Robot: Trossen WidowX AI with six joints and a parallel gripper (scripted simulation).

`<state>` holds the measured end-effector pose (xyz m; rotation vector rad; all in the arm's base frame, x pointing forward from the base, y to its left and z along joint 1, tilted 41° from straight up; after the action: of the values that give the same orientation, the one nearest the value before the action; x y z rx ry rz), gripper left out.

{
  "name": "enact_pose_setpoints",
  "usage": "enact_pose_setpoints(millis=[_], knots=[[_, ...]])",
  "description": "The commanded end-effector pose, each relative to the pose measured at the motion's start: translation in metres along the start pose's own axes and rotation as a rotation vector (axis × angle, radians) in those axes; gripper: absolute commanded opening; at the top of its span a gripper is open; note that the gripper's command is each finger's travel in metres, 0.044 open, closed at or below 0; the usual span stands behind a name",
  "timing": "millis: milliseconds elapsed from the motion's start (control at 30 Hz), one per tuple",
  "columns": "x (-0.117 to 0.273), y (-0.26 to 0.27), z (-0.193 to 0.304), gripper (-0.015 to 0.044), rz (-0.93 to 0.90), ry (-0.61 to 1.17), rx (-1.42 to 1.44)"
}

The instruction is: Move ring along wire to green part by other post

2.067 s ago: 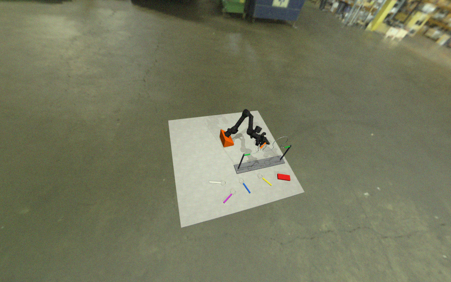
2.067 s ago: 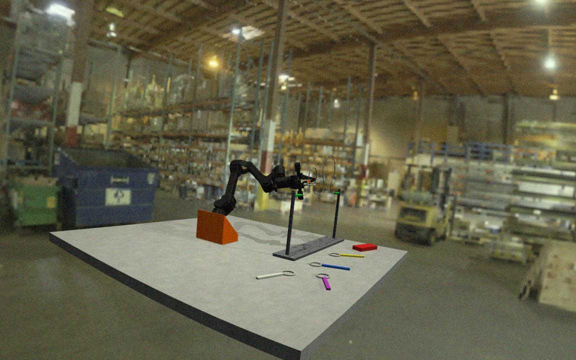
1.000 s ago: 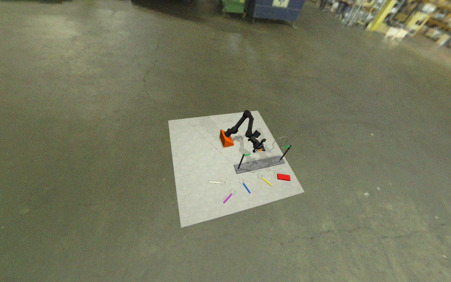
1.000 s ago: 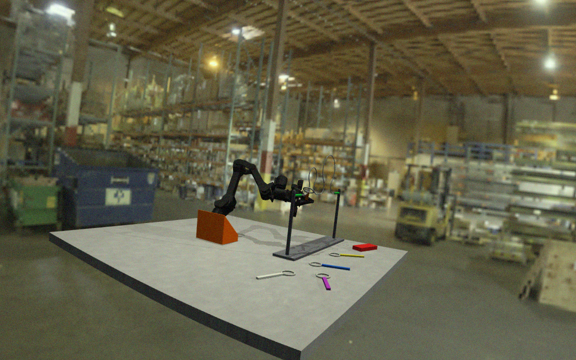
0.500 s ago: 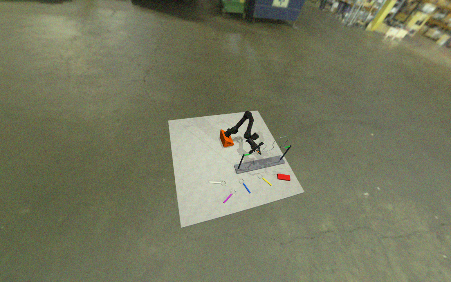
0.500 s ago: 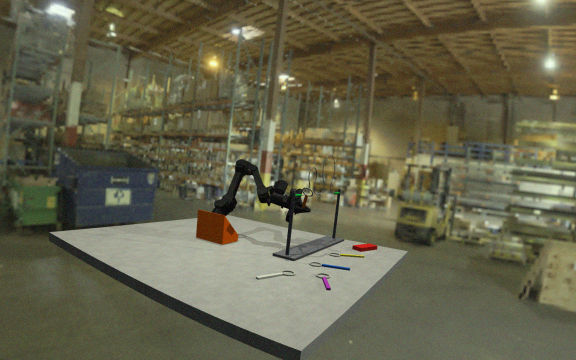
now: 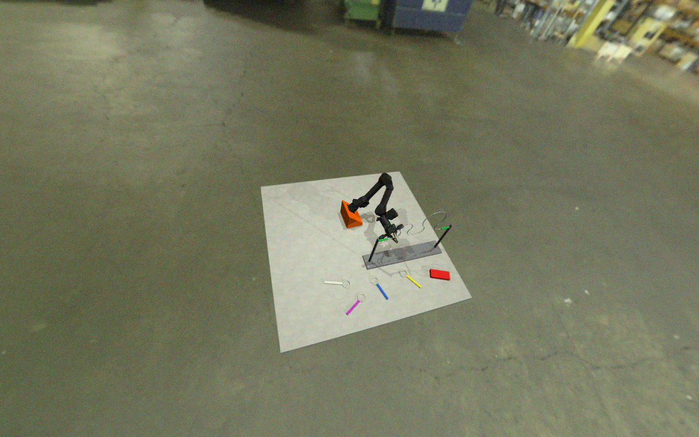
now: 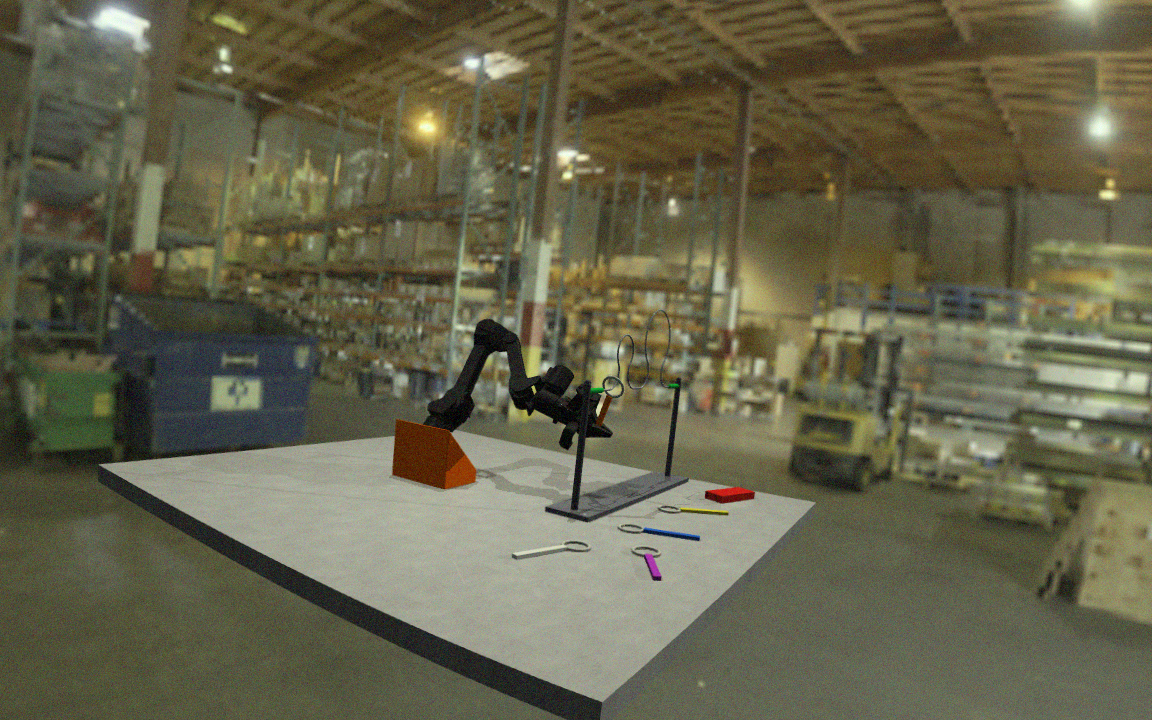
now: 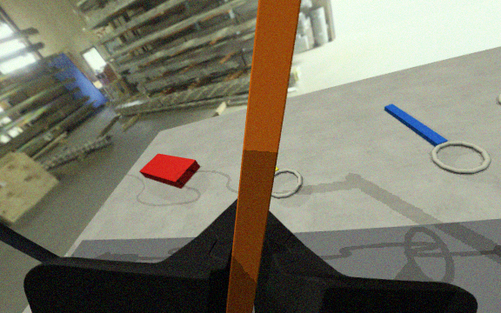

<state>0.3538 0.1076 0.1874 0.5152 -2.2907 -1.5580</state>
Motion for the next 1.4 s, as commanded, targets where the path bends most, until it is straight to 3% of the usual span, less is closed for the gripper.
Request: enact_pose_setpoints(millis=[0,633,1367], knots=[[0.003,-0.016,0.001,-0.0150,0.042,0.016,0.074],[0.015,-0.062,-0.013,-0.0150,0.156,0.044,0.320],[0.023,-0.087,-0.024,-0.0150,0.180,0.048,0.370]])
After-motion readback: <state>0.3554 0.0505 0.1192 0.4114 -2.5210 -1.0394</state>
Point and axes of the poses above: the point midway between the two fingers, 35 mm back from their tips, its own x axis back along the fingers, its own y axis across the jaws, z = x × y, the point moved 2 cm from there along x, back along the fingers, and after that the axes turned 2 degrees about -x, right-handed, at the moved point
